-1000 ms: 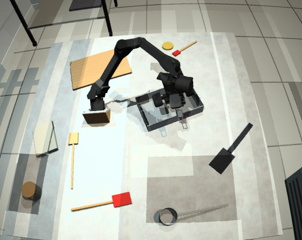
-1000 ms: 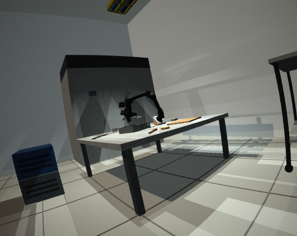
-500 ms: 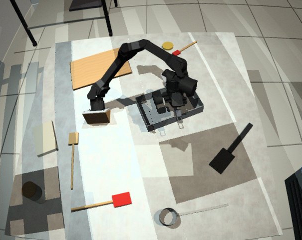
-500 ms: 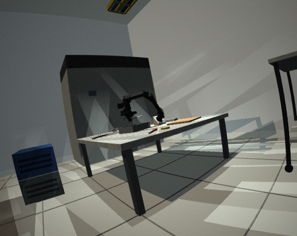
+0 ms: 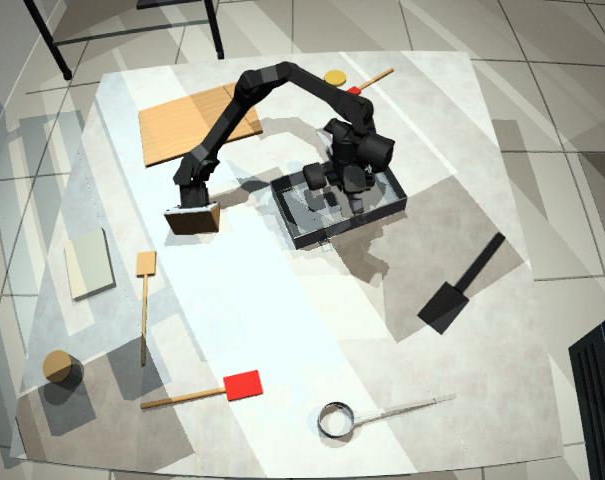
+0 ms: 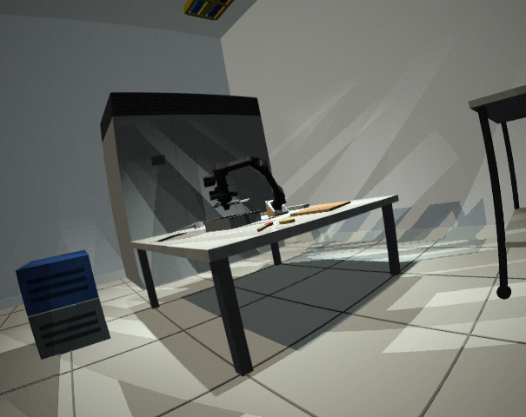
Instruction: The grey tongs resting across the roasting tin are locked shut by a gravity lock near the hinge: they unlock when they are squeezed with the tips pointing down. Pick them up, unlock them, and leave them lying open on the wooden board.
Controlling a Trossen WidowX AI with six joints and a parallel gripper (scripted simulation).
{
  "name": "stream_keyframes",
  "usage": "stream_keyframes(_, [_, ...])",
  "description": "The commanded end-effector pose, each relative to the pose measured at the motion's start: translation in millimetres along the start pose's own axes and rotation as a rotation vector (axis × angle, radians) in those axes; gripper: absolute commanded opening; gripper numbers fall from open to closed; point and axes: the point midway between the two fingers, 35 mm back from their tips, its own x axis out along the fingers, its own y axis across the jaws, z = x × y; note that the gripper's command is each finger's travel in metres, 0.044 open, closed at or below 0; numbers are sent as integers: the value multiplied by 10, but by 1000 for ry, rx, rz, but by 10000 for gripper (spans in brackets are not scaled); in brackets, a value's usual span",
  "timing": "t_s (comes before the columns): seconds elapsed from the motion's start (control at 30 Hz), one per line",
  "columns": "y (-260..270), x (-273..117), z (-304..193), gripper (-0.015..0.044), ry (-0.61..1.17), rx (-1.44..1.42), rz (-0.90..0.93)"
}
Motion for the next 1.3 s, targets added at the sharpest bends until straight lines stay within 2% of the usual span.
stream_keyframes(0.0, [76, -84, -272, -150, -11, -86, 16])
stream_keyframes(0.63, [137, -221, -1489, -150, -39, -472, 37])
stream_keyframes(1.27, [-198, -283, -2620, -150, -44, -859, 64])
